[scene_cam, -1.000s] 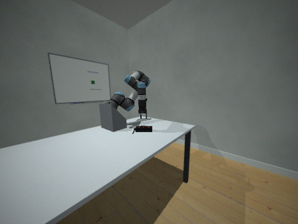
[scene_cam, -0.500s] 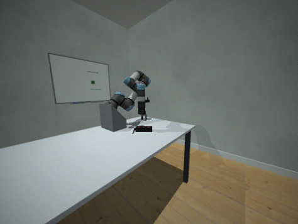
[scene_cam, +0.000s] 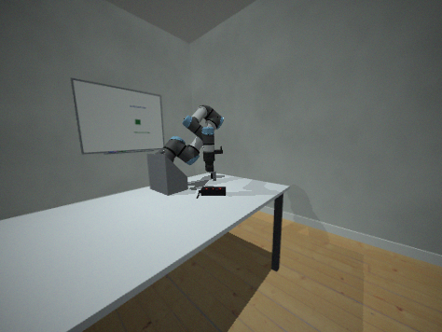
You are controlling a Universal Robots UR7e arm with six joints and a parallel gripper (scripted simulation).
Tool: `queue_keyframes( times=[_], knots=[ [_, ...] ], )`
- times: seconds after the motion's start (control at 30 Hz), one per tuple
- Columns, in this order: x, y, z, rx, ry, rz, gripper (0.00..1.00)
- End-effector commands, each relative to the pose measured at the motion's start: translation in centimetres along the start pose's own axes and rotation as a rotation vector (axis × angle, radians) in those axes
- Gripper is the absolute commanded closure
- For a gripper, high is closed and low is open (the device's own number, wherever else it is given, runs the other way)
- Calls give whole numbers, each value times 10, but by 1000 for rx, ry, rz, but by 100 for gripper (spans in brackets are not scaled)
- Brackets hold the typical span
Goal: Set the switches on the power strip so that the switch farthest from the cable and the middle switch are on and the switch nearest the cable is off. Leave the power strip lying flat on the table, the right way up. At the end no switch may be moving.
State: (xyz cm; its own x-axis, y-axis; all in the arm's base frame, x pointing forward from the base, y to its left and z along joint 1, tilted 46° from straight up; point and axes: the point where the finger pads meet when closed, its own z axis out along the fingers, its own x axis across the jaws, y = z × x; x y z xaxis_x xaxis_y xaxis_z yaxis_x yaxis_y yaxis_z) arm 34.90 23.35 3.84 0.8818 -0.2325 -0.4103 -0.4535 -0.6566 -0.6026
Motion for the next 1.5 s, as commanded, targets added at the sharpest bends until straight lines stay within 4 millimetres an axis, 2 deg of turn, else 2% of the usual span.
queue_keyframes(
  times=[0.0, 0.37, 0.87, 0.9, 1.47],
  knots=[
    [1, 1, 3, -8, 13, 135, 0],
    [2, 3, 7, -7, 14, 295, 0],
    [3, 4, 8, -7, 14, 333, 0],
    [3, 4, 8, -7, 14, 333, 100],
    [3, 4, 8, -7, 14, 333, 100]
  ],
)
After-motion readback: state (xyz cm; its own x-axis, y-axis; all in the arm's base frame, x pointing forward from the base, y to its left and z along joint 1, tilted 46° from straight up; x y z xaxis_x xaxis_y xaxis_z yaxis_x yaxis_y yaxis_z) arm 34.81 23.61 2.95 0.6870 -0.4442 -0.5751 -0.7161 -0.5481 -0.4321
